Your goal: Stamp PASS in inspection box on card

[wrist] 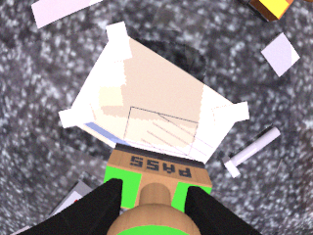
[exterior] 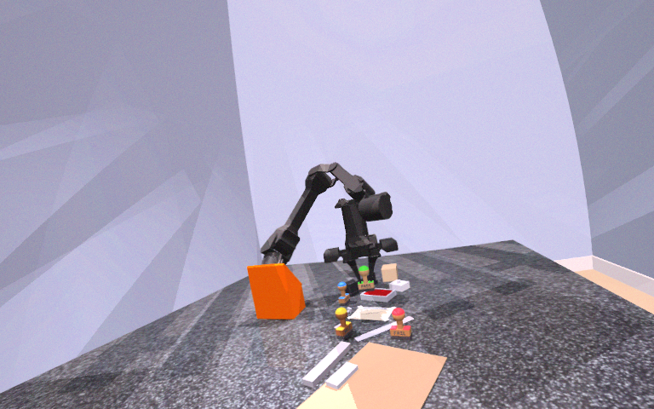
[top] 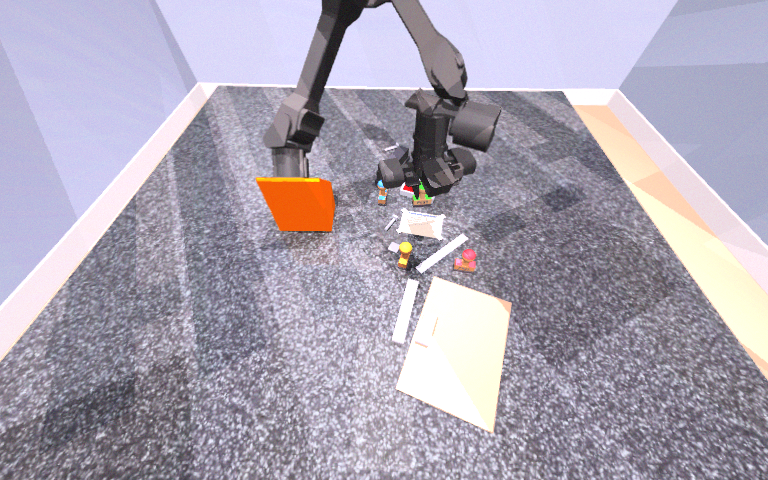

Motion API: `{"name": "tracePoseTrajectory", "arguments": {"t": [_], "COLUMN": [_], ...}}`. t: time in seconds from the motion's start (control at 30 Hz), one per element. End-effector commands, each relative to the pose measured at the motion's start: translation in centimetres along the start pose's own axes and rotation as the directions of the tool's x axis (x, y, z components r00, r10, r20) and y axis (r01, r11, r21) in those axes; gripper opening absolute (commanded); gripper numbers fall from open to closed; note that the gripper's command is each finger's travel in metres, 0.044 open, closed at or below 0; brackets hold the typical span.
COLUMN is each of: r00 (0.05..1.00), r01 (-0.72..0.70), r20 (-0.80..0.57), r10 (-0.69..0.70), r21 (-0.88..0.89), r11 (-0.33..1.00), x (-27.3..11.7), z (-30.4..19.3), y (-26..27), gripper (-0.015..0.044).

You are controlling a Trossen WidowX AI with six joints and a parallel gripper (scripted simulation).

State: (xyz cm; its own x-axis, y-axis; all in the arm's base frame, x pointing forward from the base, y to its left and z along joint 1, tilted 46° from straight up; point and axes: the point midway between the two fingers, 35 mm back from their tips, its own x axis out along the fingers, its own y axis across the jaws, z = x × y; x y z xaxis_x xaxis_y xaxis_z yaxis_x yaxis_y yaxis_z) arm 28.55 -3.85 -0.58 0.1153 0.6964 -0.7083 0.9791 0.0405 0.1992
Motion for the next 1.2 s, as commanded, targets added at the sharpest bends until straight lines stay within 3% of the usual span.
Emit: {"name": "tracePoseTrajectory", "arguments": {"t": [0.0, 1.17], "r00": [1.000, 1.000], "r01": [0.002, 0.002], "r20": [-0.003, 0.002], "r10": [-0.002, -0.002], "r21": [0.009, 0.009], "r11": [1.000, 1.000], "x": [0.4, 2.8], "z": [0.0, 0.0], "y": [-0.2, -0.1], "gripper": [0.0000, 0.0000]}}
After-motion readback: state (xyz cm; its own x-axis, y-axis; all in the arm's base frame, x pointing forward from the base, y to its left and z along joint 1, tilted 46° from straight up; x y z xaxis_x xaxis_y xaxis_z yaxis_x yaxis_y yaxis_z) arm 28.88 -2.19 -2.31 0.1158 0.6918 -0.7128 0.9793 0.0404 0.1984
